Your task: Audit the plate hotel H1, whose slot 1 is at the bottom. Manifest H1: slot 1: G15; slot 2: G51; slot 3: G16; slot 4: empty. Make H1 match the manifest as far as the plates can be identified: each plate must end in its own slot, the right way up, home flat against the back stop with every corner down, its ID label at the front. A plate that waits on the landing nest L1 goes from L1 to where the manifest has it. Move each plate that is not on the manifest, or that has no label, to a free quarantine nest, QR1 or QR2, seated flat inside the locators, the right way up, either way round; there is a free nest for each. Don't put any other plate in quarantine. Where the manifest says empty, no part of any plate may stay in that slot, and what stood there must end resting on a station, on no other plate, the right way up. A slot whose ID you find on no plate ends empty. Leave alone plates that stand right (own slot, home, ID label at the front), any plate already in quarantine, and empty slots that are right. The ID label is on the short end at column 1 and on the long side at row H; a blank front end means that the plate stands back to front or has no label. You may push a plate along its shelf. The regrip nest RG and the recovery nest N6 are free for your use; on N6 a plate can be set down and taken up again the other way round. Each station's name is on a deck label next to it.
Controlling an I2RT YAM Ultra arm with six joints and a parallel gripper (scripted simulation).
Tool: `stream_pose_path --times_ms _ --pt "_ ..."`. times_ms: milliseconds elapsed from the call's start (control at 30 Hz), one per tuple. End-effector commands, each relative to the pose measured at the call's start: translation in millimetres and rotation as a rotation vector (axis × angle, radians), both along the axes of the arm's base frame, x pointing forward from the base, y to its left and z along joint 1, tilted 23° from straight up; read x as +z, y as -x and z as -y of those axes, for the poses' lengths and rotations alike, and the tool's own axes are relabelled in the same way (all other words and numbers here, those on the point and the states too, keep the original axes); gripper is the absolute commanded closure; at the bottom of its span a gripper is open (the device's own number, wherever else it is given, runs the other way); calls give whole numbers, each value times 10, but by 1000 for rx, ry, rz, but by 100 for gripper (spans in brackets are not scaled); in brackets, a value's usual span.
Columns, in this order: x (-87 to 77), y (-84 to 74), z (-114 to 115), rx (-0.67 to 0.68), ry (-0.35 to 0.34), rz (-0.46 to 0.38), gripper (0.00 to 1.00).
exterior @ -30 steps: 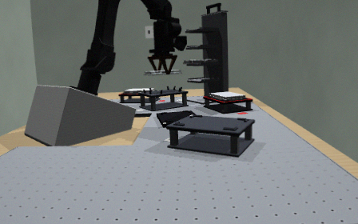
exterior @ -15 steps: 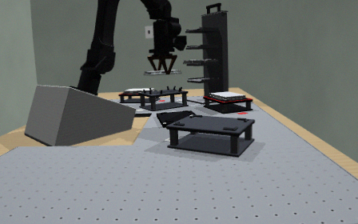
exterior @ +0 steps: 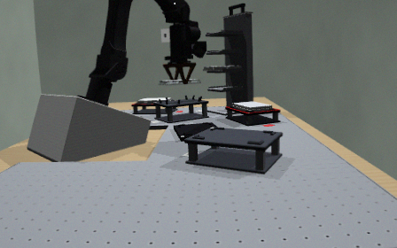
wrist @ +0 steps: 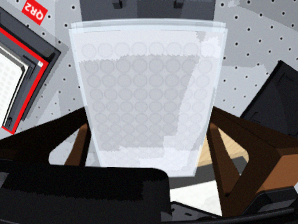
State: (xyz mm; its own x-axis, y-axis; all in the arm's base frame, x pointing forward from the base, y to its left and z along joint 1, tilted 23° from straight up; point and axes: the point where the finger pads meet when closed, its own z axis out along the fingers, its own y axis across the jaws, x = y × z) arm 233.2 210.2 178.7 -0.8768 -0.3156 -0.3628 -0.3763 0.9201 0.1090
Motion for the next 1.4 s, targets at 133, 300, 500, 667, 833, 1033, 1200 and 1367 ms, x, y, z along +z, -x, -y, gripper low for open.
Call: stream_pose_path --times_ms 133,300,500,667,833,1033,1200,1367 --pt "24 -32 -27 0 -16 17 14" --pt "-7 -43 -35 0 -16 17 14" --pt "-43 -57 -46 0 -16 17 14" --pt "-61 -63 -51 0 -16 17 14" --pt "-92 -74 -59 0 -16 17 14" --pt "-128 -87 -69 0 -16 17 14" --pt "-146 -94 -74 0 -16 17 14" --pt "-177 -103 -82 0 -16 17 14"
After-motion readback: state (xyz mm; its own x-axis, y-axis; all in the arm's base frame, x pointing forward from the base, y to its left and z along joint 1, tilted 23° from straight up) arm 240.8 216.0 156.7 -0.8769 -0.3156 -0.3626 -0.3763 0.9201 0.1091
